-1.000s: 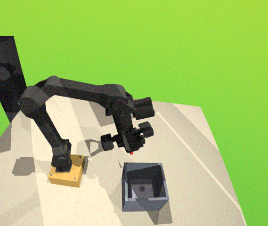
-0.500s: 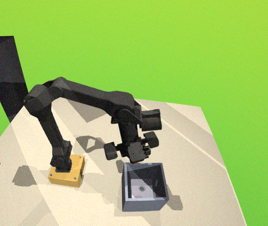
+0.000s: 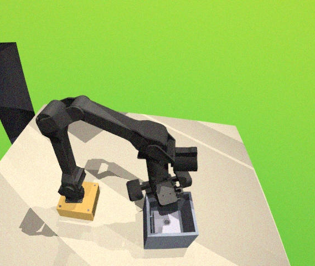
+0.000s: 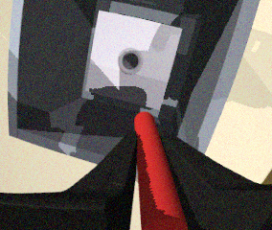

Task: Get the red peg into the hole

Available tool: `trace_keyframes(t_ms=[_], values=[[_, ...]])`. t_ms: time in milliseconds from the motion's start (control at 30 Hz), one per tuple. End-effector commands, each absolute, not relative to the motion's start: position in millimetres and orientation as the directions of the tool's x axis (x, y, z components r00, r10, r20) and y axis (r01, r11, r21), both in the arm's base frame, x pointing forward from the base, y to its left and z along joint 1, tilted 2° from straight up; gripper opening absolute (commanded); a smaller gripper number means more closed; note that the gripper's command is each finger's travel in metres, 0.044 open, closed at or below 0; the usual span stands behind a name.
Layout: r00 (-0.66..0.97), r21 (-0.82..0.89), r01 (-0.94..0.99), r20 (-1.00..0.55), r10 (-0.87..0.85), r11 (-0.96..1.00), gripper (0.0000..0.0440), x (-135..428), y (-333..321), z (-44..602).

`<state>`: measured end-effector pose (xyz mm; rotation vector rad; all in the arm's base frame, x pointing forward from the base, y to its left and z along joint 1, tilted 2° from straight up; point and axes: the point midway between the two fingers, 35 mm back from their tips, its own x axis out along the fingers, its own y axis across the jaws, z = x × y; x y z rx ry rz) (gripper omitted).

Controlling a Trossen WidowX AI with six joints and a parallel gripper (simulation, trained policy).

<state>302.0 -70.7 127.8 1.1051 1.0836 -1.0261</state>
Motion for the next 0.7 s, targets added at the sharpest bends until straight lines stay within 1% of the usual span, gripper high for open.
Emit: trace_keyframes(t_ms=[0,667], values=[[0.159,0.145,0.977,-0.984,-0.080,0.158,0.0000,304.5,-78.0,118.6],[0.152,0.139,0.974,-0.987,-0.060,0.178,0.0003,323.3,-103.1,75.7]])
